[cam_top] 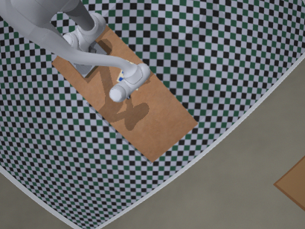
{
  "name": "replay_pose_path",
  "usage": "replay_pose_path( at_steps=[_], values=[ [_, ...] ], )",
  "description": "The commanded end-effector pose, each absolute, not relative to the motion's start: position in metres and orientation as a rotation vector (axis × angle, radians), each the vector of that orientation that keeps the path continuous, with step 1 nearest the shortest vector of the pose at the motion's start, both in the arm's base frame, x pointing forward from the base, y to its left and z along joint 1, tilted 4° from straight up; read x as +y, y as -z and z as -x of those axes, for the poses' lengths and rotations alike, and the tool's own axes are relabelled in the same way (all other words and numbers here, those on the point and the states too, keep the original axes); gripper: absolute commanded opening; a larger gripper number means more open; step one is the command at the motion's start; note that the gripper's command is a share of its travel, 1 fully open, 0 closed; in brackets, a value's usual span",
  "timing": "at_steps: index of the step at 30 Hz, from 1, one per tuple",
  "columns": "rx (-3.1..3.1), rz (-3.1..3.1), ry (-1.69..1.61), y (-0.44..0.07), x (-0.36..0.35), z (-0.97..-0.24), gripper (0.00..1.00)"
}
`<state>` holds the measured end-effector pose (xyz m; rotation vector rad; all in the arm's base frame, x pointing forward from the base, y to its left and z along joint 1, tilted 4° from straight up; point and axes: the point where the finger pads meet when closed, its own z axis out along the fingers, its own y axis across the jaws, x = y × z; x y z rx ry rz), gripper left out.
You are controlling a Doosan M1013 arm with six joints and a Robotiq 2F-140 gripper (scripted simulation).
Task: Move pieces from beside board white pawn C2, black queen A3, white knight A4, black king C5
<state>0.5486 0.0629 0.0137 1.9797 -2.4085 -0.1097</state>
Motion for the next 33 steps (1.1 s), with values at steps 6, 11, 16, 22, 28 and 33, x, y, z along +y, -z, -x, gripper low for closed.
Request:
replay_pose_path(
  at_steps=[6, 11, 16, 22, 28, 33],
  values=[
    [-2.409, -1.98, 0.11, -0.014, 0.063, -0.549, 0.25],
    [-2.409, -1.98, 0.11, -0.014, 0.063, -0.549, 0.25],
    [-2.409, -1.98, 0.11, -0.01, 0.063, -0.548, 0.25],
    [-2.409, -1.98, 0.11, -0.002, 0.063, -0.548, 0.25],
    [-2.409, -1.98, 0.11, 0.014, 0.064, -0.547, 0.25],
    [-2.409, -1.98, 0.11, 0.025, 0.065, -0.546, 0.25]
  ],
)
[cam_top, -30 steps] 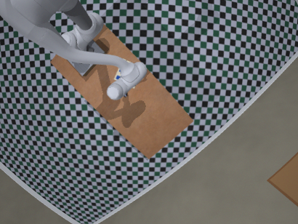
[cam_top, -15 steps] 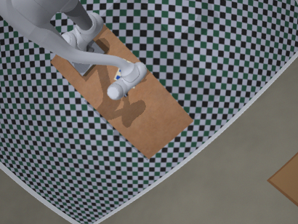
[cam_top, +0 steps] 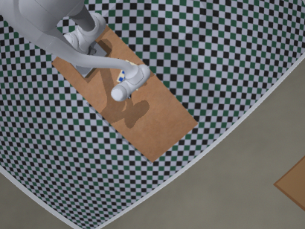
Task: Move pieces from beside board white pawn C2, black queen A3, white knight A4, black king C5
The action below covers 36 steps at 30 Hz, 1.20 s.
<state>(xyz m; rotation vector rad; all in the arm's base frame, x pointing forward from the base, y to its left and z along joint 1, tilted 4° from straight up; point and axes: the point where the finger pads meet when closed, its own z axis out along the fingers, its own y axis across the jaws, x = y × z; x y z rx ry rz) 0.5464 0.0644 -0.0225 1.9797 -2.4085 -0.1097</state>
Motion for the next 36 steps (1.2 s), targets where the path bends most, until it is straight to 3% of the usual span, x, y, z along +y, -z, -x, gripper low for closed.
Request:
replay_pose_path(
  at_steps=[1, 36],
  values=[
    [-2.409, -1.98, 0.11, 0.0261, 0.0646, -0.5462, 0.25],
    [-2.409, -1.98, 0.11, 0.0297, 0.0647, -0.546, 0.25]
  ],
)
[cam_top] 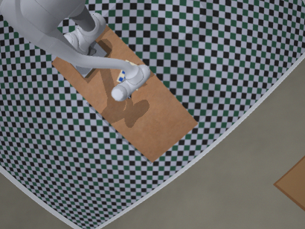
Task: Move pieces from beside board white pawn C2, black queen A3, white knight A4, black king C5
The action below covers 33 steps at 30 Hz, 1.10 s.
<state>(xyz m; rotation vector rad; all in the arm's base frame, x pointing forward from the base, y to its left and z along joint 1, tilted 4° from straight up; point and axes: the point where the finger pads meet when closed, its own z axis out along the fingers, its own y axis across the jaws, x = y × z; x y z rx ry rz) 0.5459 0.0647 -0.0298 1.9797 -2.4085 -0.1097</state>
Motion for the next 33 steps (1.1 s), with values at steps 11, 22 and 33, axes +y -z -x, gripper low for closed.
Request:
replay_pose_path(
  at_steps=[11, 22, 33],
  values=[
    [-2.409, -1.98, 0.11, 0.0297, 0.0647, -0.546, 0.0],
    [-2.409, -1.98, 0.11, 0.0297, 0.0647, -0.546, 0.0],
    [-2.409, -1.98, 0.11, 0.0297, 0.0647, -0.546, 0.0]
  ],
)
